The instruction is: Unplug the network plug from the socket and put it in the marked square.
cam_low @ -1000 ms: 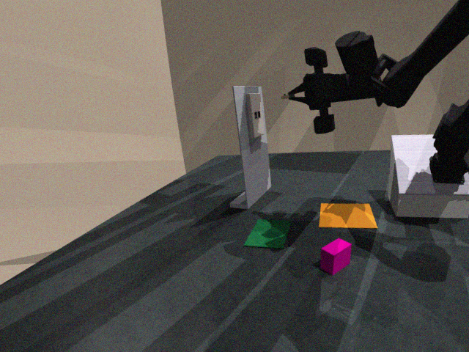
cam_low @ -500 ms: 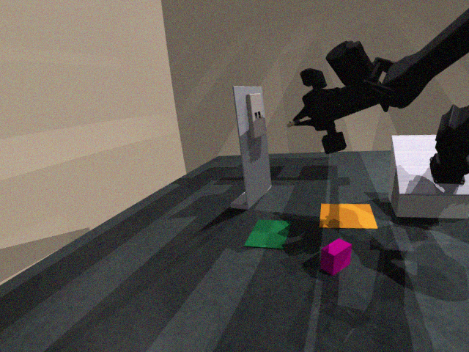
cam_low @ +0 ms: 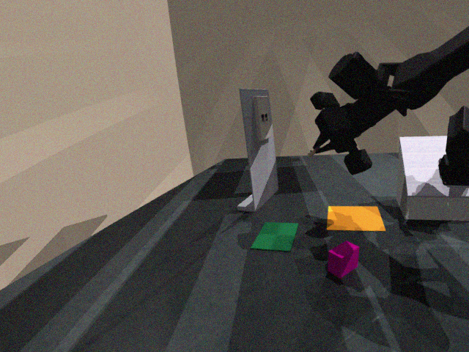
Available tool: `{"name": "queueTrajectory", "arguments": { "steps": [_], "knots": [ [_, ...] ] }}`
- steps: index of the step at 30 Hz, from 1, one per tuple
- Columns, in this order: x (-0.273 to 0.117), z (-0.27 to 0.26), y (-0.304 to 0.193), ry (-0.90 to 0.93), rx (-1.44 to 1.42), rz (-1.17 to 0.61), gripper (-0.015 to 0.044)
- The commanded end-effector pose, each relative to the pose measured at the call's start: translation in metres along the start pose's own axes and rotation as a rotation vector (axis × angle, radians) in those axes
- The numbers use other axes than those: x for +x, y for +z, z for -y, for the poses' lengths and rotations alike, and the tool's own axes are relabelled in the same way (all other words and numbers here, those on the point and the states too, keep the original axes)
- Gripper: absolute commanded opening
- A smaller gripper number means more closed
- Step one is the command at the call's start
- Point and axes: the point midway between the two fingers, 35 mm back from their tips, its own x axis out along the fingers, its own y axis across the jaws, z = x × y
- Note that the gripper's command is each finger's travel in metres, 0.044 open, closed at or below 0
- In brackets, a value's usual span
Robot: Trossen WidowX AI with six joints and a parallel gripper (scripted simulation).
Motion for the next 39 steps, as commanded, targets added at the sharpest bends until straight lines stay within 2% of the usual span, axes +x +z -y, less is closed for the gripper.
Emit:
{"name": "queueTrajectory", "arguments": {
  "steps": [1,20,39],
  "knots": [
    [-0.005,-0.014,0.003,0.058,0.01,-0.013,0.0],
    [-0.038,-0.09,-0.01,0.356,0.052,-0.176,0.0],
    [-0.028,-0.105,-0.011,0.367,0.052,-0.185,0.0]
  ]
}}
